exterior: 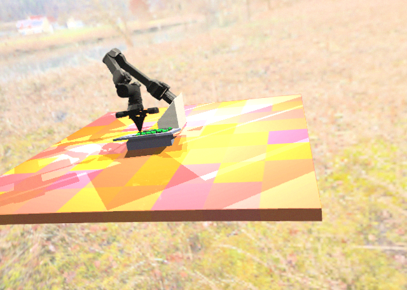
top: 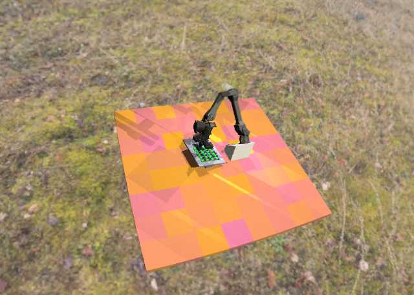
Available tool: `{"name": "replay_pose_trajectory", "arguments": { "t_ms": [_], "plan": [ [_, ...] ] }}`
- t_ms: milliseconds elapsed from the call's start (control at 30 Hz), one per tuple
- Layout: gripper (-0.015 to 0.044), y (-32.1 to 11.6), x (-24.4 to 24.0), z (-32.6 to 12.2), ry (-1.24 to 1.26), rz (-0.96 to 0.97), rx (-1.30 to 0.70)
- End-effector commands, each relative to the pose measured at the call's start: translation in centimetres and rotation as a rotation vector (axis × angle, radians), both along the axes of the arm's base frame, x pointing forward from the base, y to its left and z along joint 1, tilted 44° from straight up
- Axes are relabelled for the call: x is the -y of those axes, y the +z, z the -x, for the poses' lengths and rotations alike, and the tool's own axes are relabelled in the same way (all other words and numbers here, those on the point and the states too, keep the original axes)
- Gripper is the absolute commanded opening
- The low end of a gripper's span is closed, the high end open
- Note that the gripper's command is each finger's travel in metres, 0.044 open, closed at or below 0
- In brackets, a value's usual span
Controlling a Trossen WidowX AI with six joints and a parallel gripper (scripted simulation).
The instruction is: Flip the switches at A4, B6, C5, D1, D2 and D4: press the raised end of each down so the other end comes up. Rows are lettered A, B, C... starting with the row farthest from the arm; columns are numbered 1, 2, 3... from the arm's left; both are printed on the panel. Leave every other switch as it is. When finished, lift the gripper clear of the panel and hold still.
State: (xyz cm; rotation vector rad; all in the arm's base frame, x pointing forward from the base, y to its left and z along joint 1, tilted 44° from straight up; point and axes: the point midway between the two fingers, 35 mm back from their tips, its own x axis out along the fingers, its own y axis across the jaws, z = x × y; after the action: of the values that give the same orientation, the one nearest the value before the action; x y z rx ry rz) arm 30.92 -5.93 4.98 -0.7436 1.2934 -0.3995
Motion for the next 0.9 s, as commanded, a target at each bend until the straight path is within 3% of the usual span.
{"name": "replay_pose_trajectory", "arguments": {
  "t_ms": [0,867],
  "plan": [
    [0.0000,-0.10,0.02,-0.02,0.003,-0.002,-0.002],
    [0.0000,-0.34,0.24,-0.11,0.003,-0.002,-0.002]
  ]
}}
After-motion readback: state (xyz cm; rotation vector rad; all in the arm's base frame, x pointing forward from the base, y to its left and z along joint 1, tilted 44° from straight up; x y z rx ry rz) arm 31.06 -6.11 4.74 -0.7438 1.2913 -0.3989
